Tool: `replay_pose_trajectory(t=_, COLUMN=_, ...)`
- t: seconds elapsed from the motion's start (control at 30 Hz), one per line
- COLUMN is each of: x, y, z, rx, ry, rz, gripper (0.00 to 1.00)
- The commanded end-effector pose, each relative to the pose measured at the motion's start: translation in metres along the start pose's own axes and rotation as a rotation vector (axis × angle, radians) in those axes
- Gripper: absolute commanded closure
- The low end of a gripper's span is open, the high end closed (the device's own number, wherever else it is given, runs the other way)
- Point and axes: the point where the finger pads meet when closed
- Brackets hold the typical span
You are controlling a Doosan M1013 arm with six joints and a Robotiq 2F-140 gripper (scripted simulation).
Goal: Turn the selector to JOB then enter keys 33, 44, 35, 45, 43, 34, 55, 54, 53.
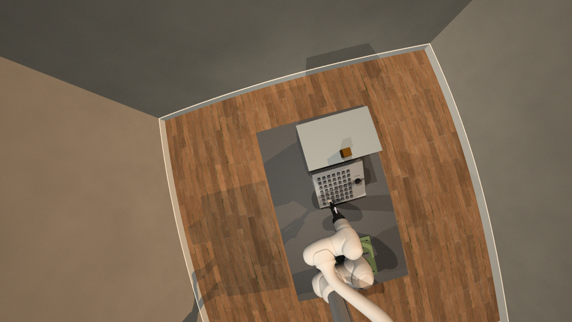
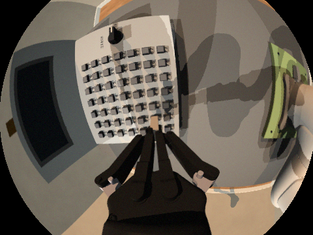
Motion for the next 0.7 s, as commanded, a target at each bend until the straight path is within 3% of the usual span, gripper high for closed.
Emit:
replay_pose_trajectory(t=0.0, x=-0.0089, y=-0.0025, z=0.0023, rx=-0.002, ry=-0.005, rz=-0.007, gripper=1.0)
replay_pose_trajectory(t=0.67, x=-0.0153, y=-0.0025, z=0.0023, rx=-0.002, ry=-0.005, rz=-0.007, gripper=1.0)
Point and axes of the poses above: the point where the finger pads meet when closed, its own x axis out along the fingers, its own y axis across the jaws, z = x × y, and after that the axes turned 14 degrees about x, right-handed
